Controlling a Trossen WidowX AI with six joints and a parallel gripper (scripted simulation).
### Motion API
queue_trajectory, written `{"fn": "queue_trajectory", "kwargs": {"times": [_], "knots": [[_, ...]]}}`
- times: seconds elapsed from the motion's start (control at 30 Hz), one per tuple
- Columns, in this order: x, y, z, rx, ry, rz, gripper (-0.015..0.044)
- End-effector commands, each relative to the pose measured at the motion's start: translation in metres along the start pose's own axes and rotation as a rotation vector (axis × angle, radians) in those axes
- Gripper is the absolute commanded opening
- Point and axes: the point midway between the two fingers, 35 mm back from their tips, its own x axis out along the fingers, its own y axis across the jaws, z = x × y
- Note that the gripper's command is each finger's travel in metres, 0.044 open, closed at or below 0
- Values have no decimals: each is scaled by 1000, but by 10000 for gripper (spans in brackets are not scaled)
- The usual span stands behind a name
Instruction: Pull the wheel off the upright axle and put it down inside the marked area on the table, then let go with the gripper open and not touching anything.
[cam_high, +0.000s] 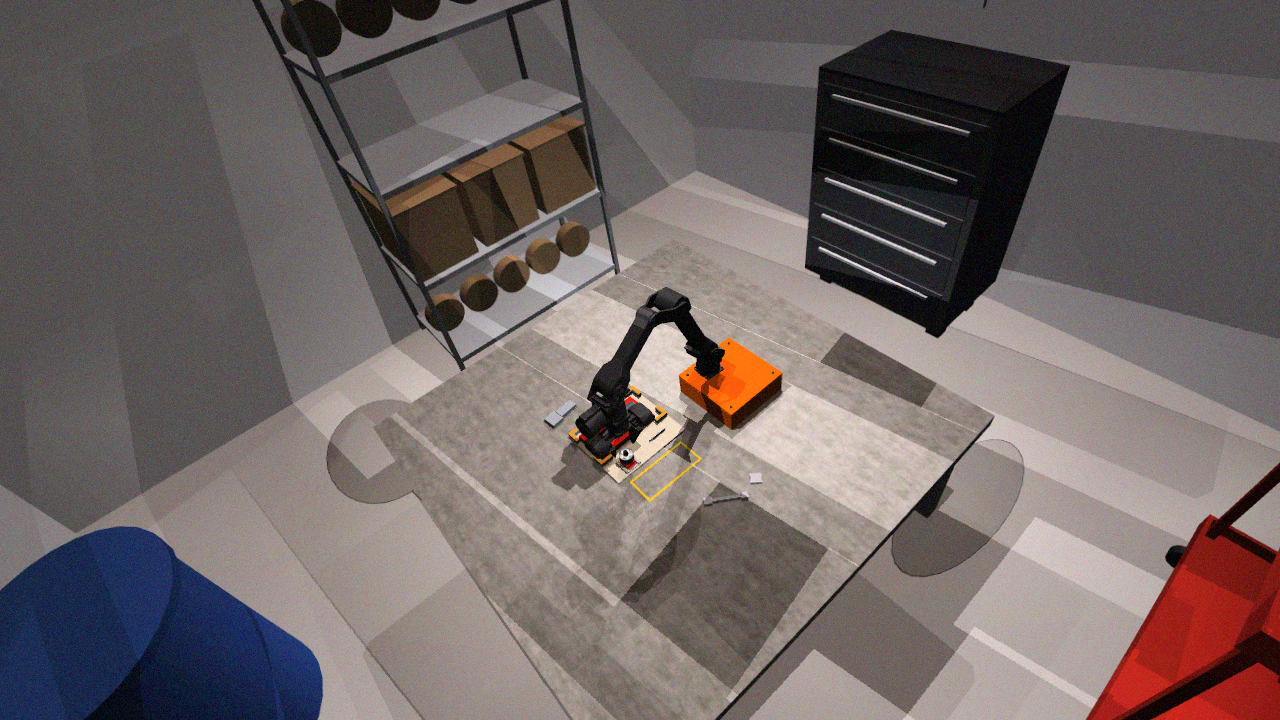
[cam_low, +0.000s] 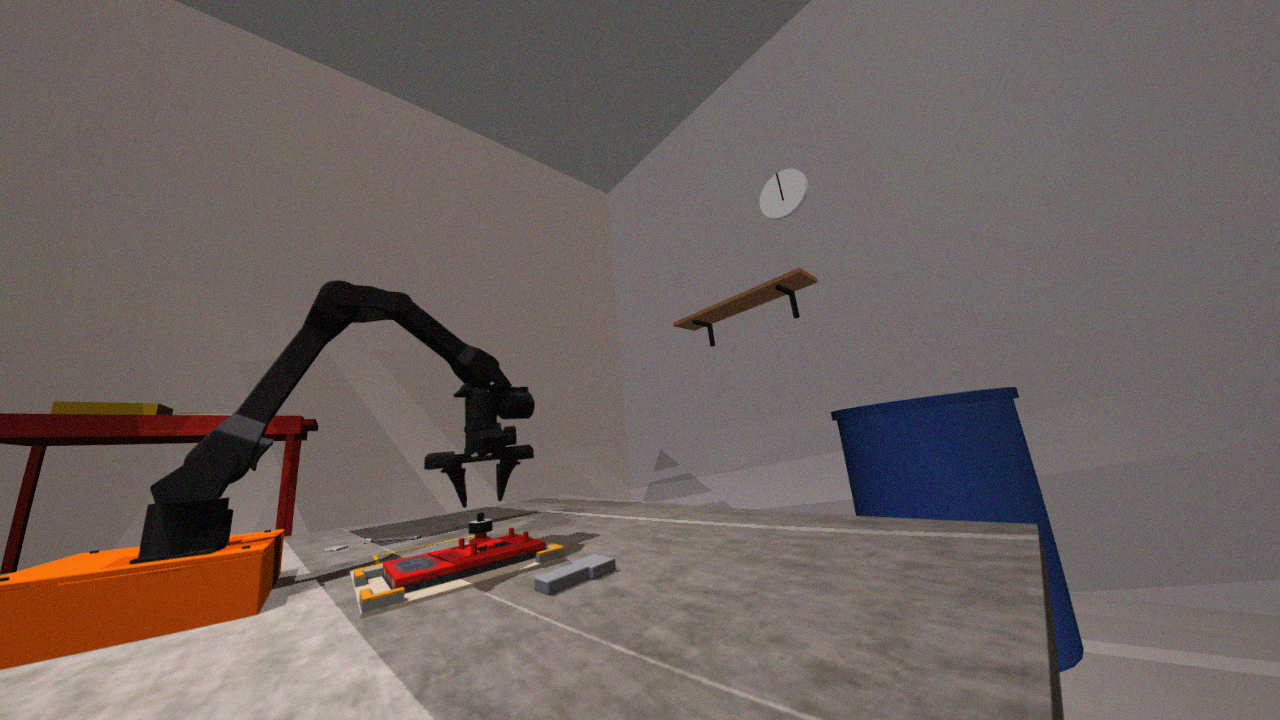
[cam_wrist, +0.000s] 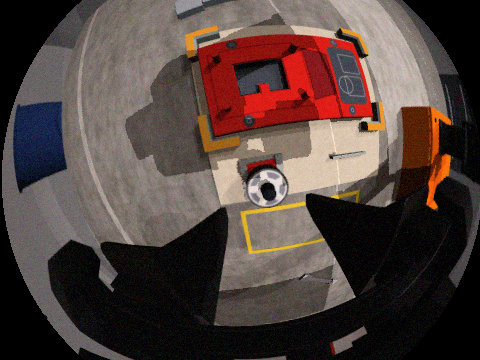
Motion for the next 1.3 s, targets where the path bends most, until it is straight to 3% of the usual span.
{"fn": "queue_trajectory", "kwargs": {"times": [0.0,0.27,0.4,0.67,0.87,1.27], "knots": [[39,-5,1,6,-6,-23,300],[40,-5,2,6,-6,-23,300],[36,-5,1,1,-3,-23,195],[36,-5,1,1,-3,-23,142],[35,-4,1,1,-3,-23,0],[31,-4,1,1,-3,-23,0]]}}
